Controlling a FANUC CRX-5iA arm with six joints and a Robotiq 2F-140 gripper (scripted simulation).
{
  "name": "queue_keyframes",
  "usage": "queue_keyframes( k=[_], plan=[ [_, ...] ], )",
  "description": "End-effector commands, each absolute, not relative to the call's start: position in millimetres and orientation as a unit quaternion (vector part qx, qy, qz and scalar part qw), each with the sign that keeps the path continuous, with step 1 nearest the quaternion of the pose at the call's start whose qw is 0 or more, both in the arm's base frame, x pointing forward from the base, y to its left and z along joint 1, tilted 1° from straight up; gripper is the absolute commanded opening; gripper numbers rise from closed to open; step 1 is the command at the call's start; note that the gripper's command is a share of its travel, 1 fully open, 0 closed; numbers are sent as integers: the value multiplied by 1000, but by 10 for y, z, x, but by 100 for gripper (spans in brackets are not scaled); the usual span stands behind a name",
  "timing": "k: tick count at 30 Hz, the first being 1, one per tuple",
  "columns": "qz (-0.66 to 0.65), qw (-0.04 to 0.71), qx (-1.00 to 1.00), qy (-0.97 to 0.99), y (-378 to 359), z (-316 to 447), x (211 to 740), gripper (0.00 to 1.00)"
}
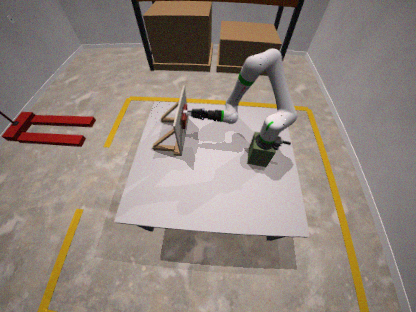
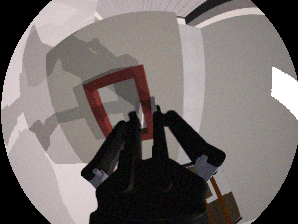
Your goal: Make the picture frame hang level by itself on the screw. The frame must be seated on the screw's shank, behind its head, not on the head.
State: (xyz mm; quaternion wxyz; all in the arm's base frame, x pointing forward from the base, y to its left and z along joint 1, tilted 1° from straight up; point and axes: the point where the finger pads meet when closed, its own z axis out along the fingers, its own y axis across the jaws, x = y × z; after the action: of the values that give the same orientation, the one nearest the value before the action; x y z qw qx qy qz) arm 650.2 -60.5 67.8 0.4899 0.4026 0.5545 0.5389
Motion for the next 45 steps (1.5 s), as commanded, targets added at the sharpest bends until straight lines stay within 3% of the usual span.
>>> queue_keyframes(
  k=[1,45],
  plan=[
    [542,486,407,551,-612,681,6504,0],
    [566,459,437,528,-667,686,6515,0]
  ],
)
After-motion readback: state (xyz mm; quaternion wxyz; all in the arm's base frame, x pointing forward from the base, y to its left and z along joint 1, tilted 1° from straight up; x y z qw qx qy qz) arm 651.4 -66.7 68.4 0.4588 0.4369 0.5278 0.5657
